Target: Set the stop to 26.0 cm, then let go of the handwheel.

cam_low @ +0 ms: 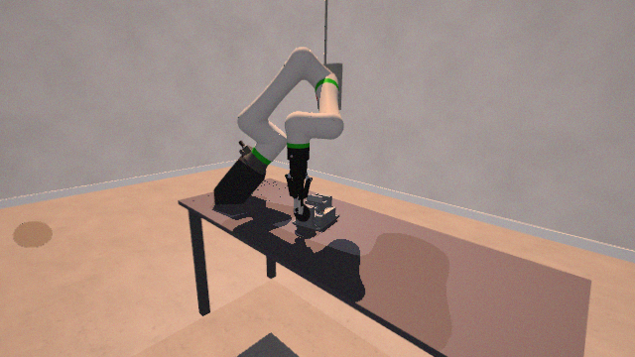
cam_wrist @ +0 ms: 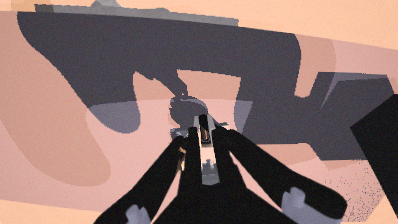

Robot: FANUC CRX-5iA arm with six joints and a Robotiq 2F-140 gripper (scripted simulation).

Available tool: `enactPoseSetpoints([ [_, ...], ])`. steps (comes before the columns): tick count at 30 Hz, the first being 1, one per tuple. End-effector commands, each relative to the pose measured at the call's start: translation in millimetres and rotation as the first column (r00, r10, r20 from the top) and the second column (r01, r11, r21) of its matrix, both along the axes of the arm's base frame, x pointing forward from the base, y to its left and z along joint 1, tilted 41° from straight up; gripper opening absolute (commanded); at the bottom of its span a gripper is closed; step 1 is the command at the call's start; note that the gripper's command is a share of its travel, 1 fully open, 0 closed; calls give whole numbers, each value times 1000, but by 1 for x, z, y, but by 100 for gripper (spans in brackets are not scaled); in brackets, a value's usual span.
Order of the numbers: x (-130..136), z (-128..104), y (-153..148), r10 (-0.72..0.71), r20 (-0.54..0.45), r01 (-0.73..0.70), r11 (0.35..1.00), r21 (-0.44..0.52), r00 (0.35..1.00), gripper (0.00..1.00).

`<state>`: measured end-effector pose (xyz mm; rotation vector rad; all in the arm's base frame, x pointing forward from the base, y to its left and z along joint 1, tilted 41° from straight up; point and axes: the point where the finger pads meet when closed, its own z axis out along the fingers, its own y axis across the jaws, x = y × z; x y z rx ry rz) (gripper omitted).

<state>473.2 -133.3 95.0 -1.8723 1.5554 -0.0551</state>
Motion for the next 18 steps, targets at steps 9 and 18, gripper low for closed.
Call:
enactPoseSetpoints([
  [9, 14, 2, 3, 0, 0, 0, 1000, 0, 1000, 4],
  [18, 23, 0, 7, 0, 0, 0, 1000, 0, 1000, 4],
])
